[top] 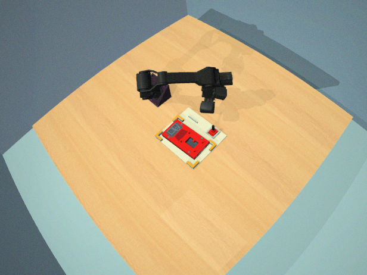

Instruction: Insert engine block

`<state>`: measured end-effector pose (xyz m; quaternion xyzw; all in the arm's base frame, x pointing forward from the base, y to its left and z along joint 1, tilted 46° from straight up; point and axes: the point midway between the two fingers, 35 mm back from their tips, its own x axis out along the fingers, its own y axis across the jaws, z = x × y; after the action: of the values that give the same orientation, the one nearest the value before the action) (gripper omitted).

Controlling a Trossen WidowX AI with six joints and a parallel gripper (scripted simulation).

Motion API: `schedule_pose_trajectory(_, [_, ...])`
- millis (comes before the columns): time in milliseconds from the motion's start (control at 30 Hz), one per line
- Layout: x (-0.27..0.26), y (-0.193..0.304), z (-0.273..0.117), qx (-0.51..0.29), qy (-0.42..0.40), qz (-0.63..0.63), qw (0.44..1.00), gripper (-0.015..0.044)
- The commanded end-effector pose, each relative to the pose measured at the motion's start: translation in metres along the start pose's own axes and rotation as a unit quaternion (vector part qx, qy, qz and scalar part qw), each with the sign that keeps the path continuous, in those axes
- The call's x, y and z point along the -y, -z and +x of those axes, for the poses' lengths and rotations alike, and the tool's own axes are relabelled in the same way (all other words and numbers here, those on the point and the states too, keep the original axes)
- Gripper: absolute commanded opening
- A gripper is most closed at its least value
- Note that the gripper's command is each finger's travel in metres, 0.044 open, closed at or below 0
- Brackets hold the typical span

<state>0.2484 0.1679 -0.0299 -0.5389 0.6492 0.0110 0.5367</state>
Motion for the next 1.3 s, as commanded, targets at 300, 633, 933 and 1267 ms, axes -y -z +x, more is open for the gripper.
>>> schedule_pose_trajectory(300, [-0.003,0.001,-0.044,0.0,-0.002,0.002,1.0,0.0])
schedule_pose_trajectory(633, [-0.004,0.005,-0.071,0.0,-0.001,0.003,1.0,0.0])
schedule_pose_trajectory(933, [0.014,0.005,-0.065,0.004,-0.005,0.029,1.0,0.0])
schedule_pose_trajectory(1267, [0.043,0.007,-0.055,0.008,-0.009,0.071,0.997,0.0])
